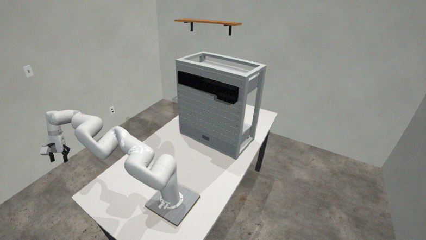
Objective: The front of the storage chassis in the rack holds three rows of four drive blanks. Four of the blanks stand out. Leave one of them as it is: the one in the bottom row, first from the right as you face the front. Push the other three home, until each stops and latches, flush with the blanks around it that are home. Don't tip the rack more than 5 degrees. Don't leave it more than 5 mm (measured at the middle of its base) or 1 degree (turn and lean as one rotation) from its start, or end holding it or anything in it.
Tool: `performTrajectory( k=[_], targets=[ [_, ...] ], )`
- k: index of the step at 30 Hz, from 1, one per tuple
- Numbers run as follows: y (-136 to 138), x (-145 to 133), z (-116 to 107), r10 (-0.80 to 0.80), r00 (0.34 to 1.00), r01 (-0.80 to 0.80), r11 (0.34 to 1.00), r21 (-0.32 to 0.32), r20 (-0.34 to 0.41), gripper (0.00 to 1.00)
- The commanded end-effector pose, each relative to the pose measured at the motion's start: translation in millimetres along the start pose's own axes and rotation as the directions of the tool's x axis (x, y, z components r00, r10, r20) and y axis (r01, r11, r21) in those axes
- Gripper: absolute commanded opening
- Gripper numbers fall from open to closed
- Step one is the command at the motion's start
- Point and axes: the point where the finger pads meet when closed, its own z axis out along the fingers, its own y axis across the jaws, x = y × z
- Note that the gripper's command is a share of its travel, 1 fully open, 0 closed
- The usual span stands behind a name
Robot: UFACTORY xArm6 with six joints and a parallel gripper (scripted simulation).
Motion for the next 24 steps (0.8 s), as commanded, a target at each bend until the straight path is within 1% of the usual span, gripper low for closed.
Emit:
performTrajectory(
  k=[1,24],
  targets=[
    [1,1,-3,0.000,1.000,0.000,1.000,-0.007,0.001,1.00],
    [4,-1,-15,0.033,0.999,-0.034,0.999,-0.038,-0.015,1.00]
  ],
)
